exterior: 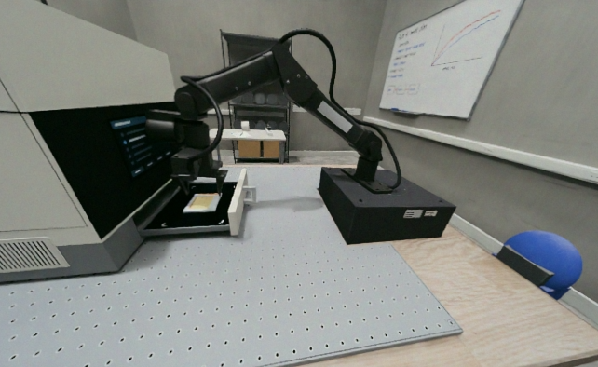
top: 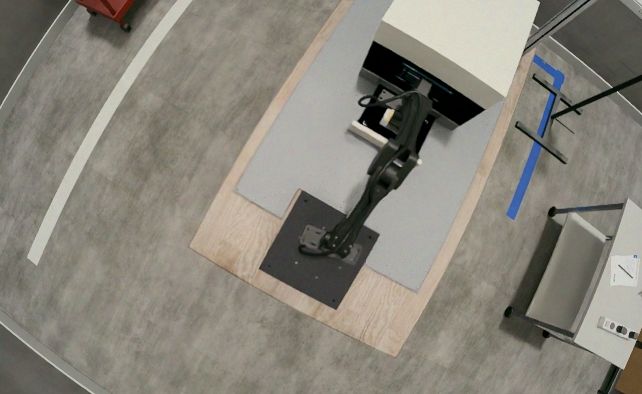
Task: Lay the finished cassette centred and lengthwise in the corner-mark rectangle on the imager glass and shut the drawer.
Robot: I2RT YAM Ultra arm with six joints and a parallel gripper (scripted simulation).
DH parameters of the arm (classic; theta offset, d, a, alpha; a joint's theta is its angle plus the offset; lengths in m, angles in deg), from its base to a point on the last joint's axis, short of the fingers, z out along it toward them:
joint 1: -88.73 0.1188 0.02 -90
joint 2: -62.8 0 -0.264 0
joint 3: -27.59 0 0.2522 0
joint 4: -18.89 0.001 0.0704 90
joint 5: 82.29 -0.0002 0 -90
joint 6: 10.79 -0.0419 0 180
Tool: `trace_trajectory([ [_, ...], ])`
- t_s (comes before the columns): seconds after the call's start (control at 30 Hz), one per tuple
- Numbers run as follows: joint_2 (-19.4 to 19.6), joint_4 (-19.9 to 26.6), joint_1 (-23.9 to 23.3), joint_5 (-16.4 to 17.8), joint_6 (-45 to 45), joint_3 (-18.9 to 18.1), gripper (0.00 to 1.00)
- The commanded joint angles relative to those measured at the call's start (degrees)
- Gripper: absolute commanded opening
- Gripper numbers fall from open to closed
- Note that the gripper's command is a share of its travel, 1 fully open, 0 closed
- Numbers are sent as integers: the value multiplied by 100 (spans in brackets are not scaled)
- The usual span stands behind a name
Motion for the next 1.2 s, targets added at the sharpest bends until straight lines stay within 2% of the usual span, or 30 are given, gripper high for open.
trace_trajectory([
  [0.0, -241, 257, 17, 69, 2, -224, 91],
  [1.17, -444, 984, 93, 68, -44, -747, 91],
])
